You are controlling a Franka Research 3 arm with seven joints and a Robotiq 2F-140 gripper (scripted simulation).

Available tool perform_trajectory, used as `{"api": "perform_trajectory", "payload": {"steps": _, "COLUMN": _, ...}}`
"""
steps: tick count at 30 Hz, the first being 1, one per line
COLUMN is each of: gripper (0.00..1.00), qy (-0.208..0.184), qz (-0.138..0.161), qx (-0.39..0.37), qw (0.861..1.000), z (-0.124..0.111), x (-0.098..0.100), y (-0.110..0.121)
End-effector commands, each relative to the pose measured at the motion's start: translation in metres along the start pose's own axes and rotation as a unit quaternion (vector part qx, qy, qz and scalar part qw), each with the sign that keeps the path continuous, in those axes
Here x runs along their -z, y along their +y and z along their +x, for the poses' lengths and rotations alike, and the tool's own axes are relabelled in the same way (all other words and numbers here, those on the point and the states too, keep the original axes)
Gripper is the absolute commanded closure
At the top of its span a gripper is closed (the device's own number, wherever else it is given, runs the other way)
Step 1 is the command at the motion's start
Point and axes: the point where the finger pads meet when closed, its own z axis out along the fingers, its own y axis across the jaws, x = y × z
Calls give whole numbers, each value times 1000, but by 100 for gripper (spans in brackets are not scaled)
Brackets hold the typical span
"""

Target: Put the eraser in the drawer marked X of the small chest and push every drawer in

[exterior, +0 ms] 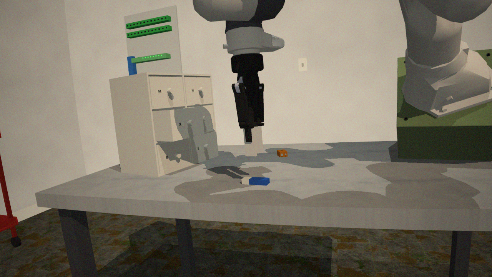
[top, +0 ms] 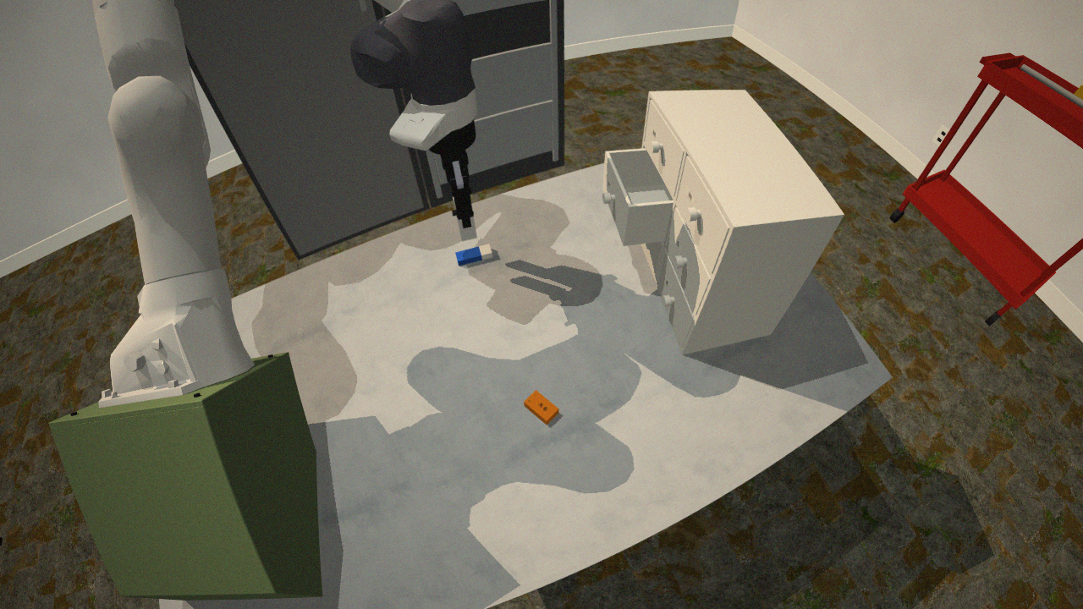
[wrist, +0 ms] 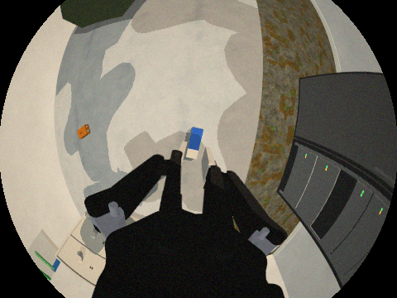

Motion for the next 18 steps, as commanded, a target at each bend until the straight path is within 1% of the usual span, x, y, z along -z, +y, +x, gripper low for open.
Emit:
{"api": "perform_trajectory", "payload": {"steps": 1, "gripper": 80, "qy": -4, "qz": 0, "qx": 12, "qw": 1000, "z": -2, "x": 0, "y": 0}}
{"api": "perform_trajectory", "payload": {"steps": 6, "gripper": 80, "qy": -4, "qz": 0, "qx": 12, "qw": 1000, "z": -2, "x": 0, "y": 0}}
{"api": "perform_trajectory", "payload": {"steps": 7, "gripper": 77, "qy": -4, "qz": 0, "qx": 12, "qw": 1000, "z": -2, "x": 0, "y": 0}}
{"api": "perform_trajectory", "payload": {"steps": 18, "gripper": 77, "qy": -4, "qz": 0, "qx": 12, "qw": 1000, "z": -2, "x": 0, "y": 0}}
